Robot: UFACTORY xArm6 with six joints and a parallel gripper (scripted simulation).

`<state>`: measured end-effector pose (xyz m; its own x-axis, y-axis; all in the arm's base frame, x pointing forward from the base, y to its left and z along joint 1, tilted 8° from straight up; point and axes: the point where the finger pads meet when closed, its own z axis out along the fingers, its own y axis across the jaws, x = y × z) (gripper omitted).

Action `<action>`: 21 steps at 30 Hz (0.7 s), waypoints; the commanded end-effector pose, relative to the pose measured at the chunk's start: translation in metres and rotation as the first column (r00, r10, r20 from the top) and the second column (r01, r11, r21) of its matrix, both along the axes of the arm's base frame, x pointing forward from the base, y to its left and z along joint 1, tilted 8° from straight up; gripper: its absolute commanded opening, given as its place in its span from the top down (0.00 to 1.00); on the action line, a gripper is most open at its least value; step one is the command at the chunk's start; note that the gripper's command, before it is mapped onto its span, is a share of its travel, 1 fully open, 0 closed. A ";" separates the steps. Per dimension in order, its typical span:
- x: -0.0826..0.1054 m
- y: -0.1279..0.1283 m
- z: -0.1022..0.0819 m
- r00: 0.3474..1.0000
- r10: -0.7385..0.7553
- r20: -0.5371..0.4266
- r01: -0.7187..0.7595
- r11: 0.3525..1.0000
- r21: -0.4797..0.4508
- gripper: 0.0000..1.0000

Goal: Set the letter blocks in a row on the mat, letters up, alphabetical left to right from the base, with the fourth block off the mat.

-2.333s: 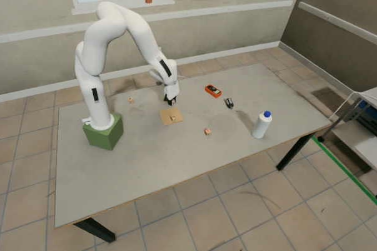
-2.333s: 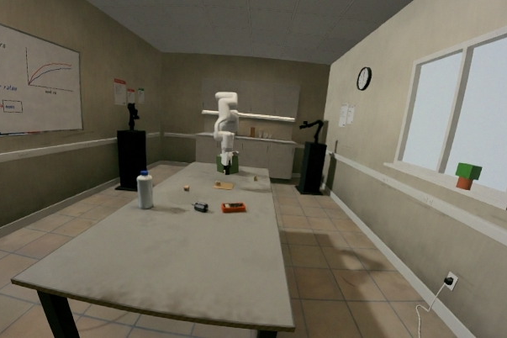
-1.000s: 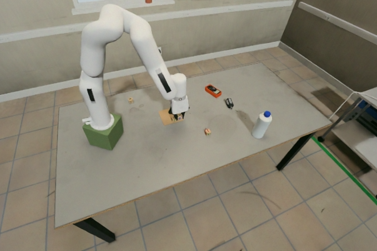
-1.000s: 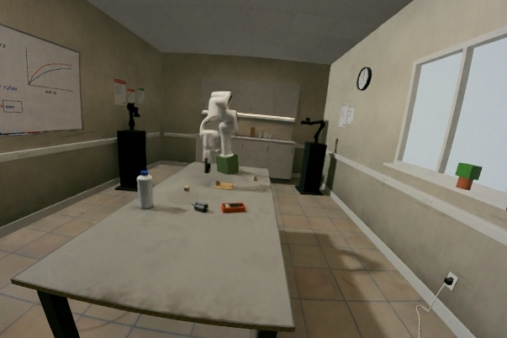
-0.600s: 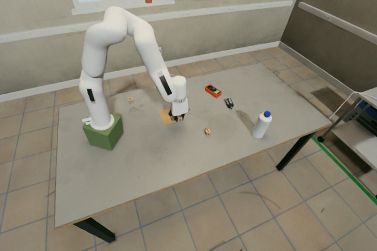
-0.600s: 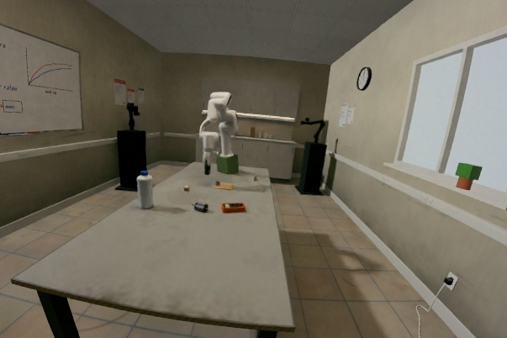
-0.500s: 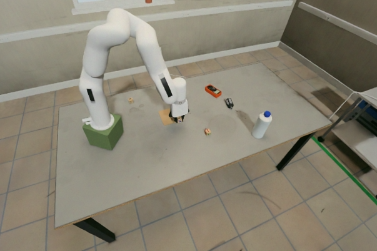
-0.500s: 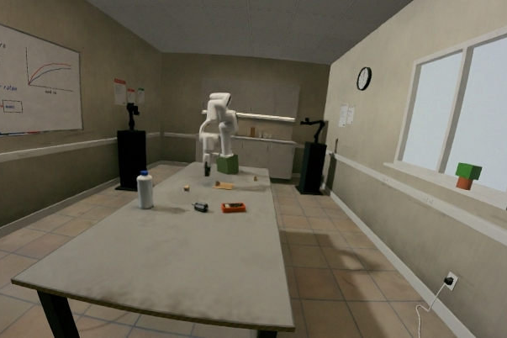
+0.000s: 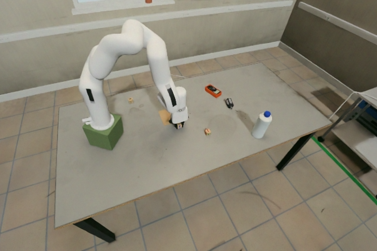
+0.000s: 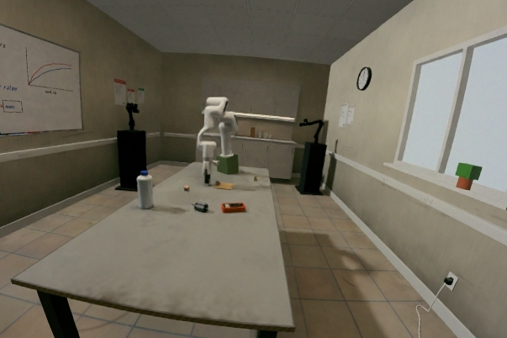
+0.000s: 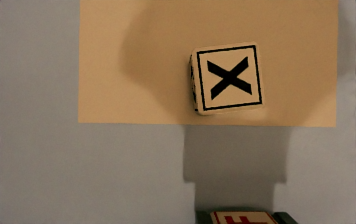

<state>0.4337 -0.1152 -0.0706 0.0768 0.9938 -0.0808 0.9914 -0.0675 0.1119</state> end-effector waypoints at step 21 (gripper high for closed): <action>0.005 -0.002 -0.011 1.000 -0.001 0.007 0.001 1.000 -0.010 0.72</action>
